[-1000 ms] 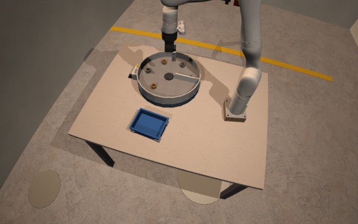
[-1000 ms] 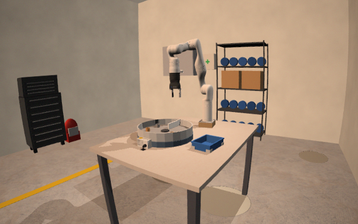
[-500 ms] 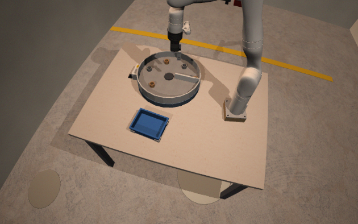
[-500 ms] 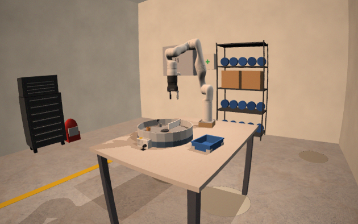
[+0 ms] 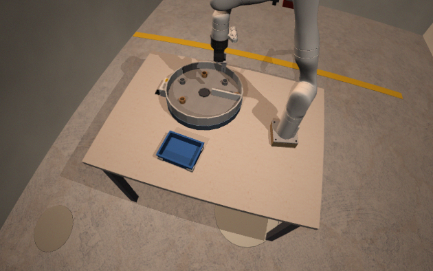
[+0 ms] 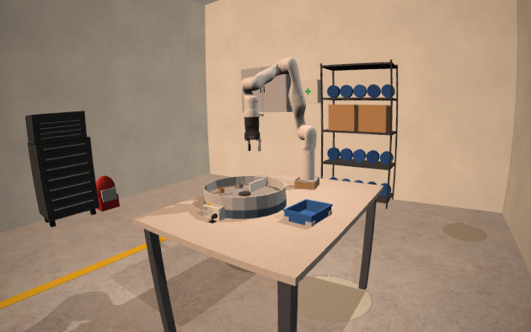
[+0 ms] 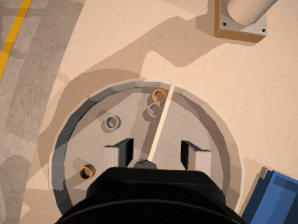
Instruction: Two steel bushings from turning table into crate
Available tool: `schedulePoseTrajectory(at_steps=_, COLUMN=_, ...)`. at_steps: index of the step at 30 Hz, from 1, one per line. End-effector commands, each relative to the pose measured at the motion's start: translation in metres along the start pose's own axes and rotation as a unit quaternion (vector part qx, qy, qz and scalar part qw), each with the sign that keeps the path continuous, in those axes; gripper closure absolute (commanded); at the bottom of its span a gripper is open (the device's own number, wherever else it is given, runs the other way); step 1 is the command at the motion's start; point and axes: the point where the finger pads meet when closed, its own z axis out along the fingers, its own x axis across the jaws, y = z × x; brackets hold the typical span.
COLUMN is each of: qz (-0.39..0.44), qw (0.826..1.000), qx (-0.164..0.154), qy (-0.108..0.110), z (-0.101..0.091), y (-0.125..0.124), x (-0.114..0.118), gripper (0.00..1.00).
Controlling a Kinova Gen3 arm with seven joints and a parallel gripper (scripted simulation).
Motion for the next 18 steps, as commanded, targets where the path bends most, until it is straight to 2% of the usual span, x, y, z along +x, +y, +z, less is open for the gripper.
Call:
schedulePoseTrajectory(at_steps=1, qz=0.000, qw=1.000, qx=-0.001, qy=0.000, z=0.005, y=-0.007, x=-0.008, gripper=0.00)
schedulePoseTrajectory(at_steps=5, qz=0.000, qw=1.000, qx=0.000, qy=0.000, z=0.029, y=-0.035, x=-0.038, gripper=0.00)
schedulePoseTrajectory(at_steps=18, qz=0.000, qw=1.000, qx=-0.001, qy=0.000, z=0.029, y=-0.035, x=-0.038, gripper=0.00)
